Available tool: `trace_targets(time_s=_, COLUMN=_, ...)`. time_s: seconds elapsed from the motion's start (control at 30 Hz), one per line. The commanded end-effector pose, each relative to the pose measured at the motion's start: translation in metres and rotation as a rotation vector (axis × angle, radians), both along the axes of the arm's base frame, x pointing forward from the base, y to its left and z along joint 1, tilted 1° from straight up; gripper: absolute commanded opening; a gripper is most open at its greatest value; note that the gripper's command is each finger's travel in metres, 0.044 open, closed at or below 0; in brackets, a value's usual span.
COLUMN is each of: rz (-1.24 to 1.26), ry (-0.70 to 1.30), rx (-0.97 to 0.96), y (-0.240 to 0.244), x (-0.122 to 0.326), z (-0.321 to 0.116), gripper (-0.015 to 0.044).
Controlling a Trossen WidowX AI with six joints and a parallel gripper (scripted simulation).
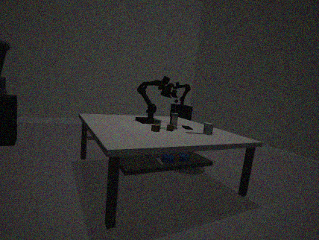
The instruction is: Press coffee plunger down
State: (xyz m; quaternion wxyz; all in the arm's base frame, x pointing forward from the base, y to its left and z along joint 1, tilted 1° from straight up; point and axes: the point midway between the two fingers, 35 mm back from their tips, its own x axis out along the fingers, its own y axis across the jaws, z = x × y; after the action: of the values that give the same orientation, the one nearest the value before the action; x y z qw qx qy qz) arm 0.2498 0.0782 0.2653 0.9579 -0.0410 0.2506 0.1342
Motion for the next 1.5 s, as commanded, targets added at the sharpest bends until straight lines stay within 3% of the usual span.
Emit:
trace_targets(time_s=0.0, rz=0.01, ry=0.007, rx=-0.007, y=0.002, x=0.002, z=-0.007, gripper=0.044)
trace_targets(time_s=0.87, rz=0.01, ry=0.004, rx=-0.006, y=0.011, x=0.032, z=-0.025, gripper=0.044)
trace_targets(time_s=1.27, rz=0.01, ry=0.004, rx=-0.006, y=0.011, x=0.032, z=-0.025, gripper=0.0125)
trace_targets(time_s=1.47, rz=0.01, ry=0.004, rx=-0.006, y=0.011, x=0.032, z=-0.025, gripper=0.0122)
